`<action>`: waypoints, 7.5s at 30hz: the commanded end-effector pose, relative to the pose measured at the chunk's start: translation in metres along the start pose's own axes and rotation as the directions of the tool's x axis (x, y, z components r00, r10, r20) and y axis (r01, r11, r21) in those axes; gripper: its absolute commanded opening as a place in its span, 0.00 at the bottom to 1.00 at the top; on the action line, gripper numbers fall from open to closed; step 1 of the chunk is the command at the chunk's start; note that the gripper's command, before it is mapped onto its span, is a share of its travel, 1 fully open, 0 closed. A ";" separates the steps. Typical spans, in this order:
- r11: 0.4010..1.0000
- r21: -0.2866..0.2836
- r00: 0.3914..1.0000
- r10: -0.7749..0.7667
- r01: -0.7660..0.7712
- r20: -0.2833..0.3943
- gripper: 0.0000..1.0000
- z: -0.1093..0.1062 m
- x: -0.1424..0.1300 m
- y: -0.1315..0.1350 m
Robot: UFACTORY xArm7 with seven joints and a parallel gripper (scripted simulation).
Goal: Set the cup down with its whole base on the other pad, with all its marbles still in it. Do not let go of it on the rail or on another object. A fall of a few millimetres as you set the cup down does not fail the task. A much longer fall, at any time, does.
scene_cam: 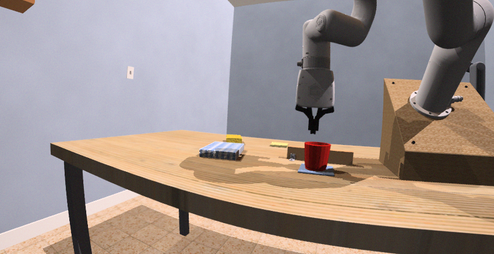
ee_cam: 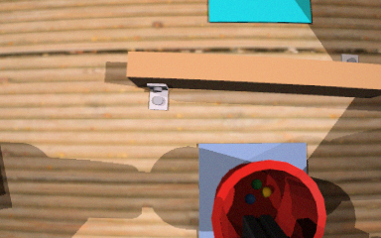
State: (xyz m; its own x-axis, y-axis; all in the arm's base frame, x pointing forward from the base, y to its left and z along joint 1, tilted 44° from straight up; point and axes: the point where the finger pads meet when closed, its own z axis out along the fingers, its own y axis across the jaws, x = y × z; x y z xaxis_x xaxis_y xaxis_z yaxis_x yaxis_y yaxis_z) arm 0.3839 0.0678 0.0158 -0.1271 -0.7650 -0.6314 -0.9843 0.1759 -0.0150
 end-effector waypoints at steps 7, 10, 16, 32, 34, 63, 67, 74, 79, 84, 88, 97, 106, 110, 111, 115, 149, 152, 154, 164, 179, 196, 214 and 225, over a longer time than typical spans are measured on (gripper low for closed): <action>1.000 -0.005 0.999 0.028 -0.028 0.034 0.00 0.000 0.004 0.006; 1.000 -0.005 0.999 0.028 -0.028 0.034 0.00 0.000 0.004 0.006; 0.999 -0.008 0.998 0.039 -0.038 0.050 0.00 0.000 0.005 0.009; 0.998 -0.014 0.995 0.058 -0.057 0.079 0.00 0.000 0.006 0.015; 0.998 -0.014 0.995 0.058 -0.057 0.079 0.00 0.000 0.006 0.015; 0.998 -0.014 0.995 0.059 -0.058 0.081 1.00 0.000 0.006 0.015; 0.998 -0.014 0.995 0.059 -0.058 0.081 1.00 0.000 0.006 0.015; 0.998 -0.014 0.995 0.059 -0.058 0.081 1.00 0.000 0.006 0.015; 0.998 -0.014 0.995 0.059 -0.058 0.081 1.00 0.000 0.006 0.015; 0.998 -0.014 0.995 0.059 -0.058 0.081 1.00 0.000 0.006 0.015; 0.998 -0.014 0.995 0.059 -0.058 0.081 1.00 0.001 0.006 0.015; 0.998 -0.014 0.995 0.059 -0.058 0.081 1.00 0.015 0.005 0.015; 0.998 -0.014 0.995 0.059 -0.058 0.081 1.00 0.039 0.004 0.014; 0.998 -0.014 0.995 0.059 -0.058 0.081 1.00 0.053 0.003 0.014; 0.998 -0.014 0.995 0.059 -0.058 0.081 1.00 0.057 0.002 0.014; 0.998 -0.014 0.995 0.059 -0.058 0.081 1.00 0.068 0.002 0.014; 0.998 -0.014 0.995 0.059 -0.058 0.081 0.98 0.076 0.001 0.014; 0.998 -0.014 0.995 0.059 -0.058 0.081 0.97 0.076 0.001 0.014; 0.998 -0.014 0.995 0.059 -0.058 0.081 0.97 0.076 0.001 0.014; 0.998 -0.014 0.995 0.059 -0.058 0.081 0.95 0.076 0.001 0.014; 0.998 -0.014 0.995 0.059 -0.058 0.081 0.92 0.076 0.001 0.014; 0.998 -0.014 0.995 0.059 -0.058 0.081 0.89 0.076 0.001 0.014; 0.998 -0.014 0.995 0.059 -0.058 0.081 0.85 0.076 0.001 0.014; 0.998 -0.014 0.995 0.059 -0.058 0.081 0.85 0.076 0.001 0.014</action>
State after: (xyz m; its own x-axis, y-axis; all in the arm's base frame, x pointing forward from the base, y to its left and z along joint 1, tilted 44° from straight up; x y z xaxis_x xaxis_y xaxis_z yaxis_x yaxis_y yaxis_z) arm 0.3783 0.1179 -0.0442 -0.1737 -0.7002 -0.6925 -0.9774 0.2087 0.0341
